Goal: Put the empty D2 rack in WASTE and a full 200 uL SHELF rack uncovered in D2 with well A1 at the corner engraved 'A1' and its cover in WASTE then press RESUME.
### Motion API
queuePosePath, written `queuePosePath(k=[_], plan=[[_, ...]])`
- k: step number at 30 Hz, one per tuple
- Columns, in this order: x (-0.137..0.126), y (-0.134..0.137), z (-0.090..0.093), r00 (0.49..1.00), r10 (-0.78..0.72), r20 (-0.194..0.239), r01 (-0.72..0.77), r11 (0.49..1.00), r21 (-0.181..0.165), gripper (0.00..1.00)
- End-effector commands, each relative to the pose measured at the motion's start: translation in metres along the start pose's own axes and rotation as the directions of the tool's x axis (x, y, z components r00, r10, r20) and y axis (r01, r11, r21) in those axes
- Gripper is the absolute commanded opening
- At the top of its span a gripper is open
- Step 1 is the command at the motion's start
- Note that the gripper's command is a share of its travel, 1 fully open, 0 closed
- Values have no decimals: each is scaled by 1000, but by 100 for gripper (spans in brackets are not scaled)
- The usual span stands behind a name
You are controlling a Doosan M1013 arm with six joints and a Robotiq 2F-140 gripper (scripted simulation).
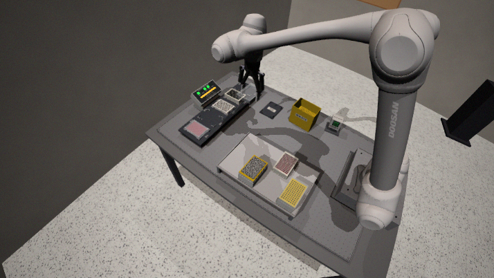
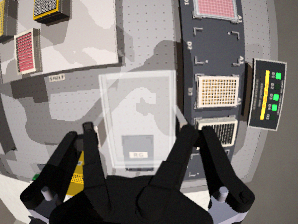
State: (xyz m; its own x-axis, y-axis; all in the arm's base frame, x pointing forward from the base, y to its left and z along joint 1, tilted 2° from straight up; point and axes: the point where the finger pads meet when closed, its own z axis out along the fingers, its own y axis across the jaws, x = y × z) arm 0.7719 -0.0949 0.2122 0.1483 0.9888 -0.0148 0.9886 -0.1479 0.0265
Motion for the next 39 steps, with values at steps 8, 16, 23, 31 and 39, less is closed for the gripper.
queuePosePath(k=[8, 16, 23, 31, 39], plan=[[0, 41, 0, 1000, 0, 0, 0, 1000, 1, 0], [0, 41, 0, 997, 80, 0, -80, 997, 1, 0], [0, 41, 0, 980, 198, 0, -198, 980, 0, 0], [0, 41, 0, 936, 352, 0, -352, 936, 0, 0], [0, 41, 0, 887, 461, 0, -461, 887, 0, 0]])
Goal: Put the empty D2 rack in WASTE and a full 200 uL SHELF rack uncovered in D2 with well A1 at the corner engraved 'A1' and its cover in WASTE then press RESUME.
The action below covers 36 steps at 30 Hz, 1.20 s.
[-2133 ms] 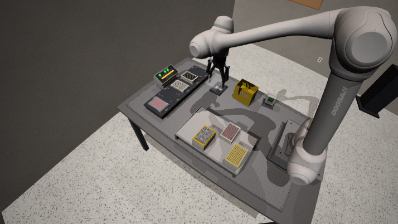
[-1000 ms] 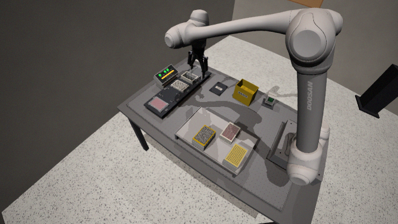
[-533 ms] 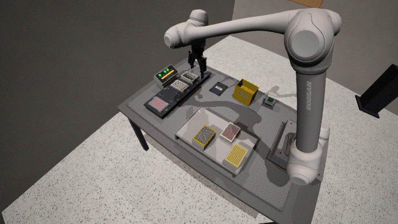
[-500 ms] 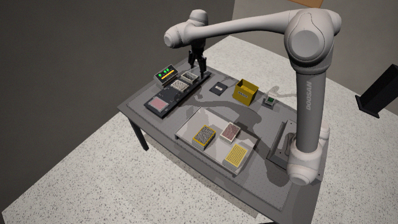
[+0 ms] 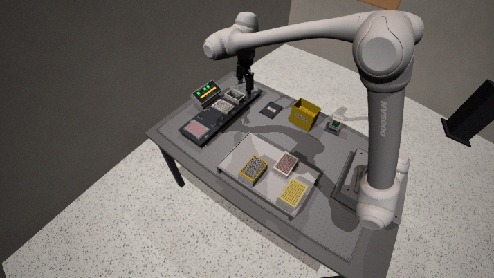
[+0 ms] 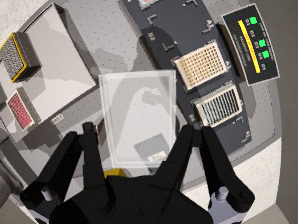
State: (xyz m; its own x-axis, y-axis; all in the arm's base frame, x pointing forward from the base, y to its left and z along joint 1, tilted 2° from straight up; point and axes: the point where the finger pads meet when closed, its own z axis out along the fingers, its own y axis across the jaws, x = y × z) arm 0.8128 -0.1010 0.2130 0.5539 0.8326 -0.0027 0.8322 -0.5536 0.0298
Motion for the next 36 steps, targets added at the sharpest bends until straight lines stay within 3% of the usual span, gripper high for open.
queuePosePath(k=[1, 16, 29, 36], plan=[[0, 0, 0, 998, 61, 0, -61, 998, 0, 0], [0, 0, 0, 949, 316, 0, -316, 949, 0, 0], [0, 0, 0, 859, 511, 0, -511, 859, 0, 0], [0, 0, 0, 780, 626, 0, -626, 780, 0, 0]])
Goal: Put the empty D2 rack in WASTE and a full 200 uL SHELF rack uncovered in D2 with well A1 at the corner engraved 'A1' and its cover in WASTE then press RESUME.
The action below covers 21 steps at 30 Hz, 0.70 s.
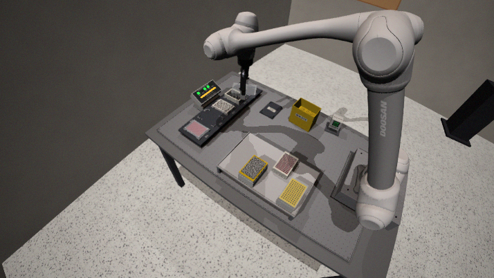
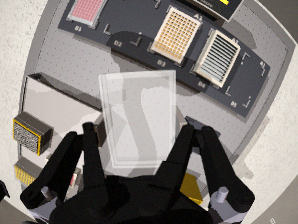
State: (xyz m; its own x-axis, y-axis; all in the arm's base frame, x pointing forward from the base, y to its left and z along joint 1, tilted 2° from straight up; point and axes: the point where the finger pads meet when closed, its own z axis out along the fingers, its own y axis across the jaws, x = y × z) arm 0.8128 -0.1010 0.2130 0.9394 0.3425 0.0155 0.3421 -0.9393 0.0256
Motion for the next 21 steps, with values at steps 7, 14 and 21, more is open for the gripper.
queuePosePath(k=[7, 14, 21], plan=[[0, 0, 0, 983, 182, 0, -182, 983, 0, 0], [0, 0, 0, 960, 279, 0, -279, 960, 0, 0], [0, 0, 0, 912, 410, 0, -410, 912, 0, 0]])
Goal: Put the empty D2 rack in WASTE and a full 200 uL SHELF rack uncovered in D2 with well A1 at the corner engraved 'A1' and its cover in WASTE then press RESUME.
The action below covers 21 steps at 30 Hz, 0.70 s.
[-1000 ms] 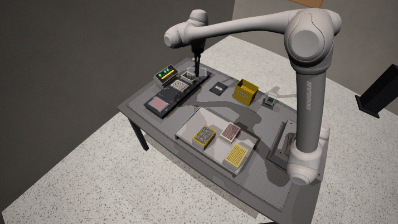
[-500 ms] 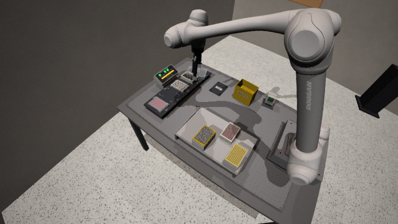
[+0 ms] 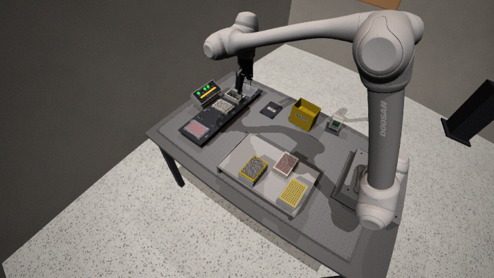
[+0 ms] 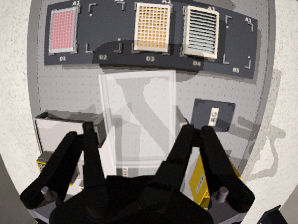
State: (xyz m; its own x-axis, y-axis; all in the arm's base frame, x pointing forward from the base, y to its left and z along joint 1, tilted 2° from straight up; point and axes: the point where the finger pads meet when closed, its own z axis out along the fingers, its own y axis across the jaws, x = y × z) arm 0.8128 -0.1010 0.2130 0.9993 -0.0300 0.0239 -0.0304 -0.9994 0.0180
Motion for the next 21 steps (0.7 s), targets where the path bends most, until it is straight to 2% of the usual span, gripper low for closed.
queuePosePath(k=[1, 9, 17, 21], plan=[[0, 0, 0, 998, 63, 0, -63, 998, 0, 0], [0, 0, 0, 984, 178, 0, -178, 984, 0, 0], [0, 0, 0, 984, 178, 0, -178, 984, 0, 0], [-2, 20, 0, 984, 178, 0, -178, 984, 0, 0]])
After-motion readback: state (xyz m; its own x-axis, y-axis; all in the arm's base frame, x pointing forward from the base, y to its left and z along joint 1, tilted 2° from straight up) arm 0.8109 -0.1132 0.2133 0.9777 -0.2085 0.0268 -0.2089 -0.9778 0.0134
